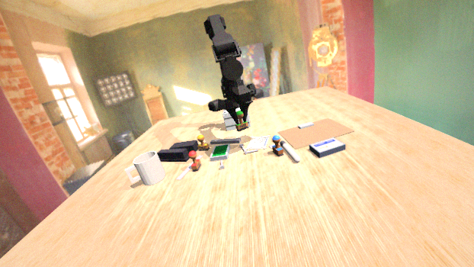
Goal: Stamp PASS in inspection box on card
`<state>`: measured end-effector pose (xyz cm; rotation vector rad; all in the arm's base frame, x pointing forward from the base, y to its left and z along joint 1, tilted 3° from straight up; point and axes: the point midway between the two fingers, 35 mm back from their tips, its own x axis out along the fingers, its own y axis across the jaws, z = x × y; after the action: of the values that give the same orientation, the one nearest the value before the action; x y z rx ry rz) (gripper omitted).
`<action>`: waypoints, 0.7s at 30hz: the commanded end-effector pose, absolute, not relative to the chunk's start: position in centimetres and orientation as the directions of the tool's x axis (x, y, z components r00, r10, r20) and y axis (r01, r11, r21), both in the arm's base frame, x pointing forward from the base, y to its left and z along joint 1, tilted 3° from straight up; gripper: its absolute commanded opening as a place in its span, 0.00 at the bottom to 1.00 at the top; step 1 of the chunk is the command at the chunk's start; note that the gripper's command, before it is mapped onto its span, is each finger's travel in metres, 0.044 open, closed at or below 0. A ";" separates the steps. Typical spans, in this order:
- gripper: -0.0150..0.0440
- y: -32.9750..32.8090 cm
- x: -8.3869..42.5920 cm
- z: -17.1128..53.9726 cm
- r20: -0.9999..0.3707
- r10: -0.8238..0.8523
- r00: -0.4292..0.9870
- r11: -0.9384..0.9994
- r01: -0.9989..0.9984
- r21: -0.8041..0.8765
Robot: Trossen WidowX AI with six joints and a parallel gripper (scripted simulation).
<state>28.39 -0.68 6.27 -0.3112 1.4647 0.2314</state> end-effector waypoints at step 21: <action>0.25 5.4 25.8 5.3 -0.995 -0.029 0.092 0.742 -0.665 -0.083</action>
<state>26.07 5.46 5.72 -0.6007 1.4106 0.5124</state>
